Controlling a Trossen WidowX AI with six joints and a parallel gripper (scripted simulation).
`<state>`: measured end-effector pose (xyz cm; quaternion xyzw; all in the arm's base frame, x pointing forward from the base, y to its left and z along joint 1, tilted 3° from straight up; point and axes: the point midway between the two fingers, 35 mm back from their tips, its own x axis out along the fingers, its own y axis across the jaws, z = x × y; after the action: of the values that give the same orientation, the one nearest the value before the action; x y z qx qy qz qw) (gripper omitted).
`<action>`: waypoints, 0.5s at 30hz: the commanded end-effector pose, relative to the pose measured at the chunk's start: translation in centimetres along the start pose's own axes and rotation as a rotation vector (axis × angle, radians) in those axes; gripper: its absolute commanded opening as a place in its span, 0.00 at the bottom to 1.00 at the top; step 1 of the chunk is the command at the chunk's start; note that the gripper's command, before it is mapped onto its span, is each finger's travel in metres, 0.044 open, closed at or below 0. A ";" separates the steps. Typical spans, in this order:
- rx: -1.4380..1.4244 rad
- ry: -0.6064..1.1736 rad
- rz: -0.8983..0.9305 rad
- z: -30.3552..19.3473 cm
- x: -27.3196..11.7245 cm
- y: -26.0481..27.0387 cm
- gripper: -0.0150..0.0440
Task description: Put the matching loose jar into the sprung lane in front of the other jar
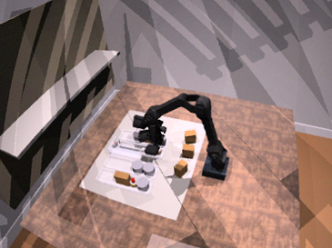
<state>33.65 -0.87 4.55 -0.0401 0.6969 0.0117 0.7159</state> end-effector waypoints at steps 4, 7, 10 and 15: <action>0.004 -0.022 -0.003 0.5 0.1 -0.1 0.25; 0.004 -0.022 -0.003 0.5 0.2 -0.1 0.25; 0.004 -0.022 -0.003 0.5 0.3 -0.1 0.25; 0.004 -0.022 -0.003 0.4 0.4 -0.1 0.25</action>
<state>33.66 -0.89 4.11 -0.0399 0.6961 0.0114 0.7168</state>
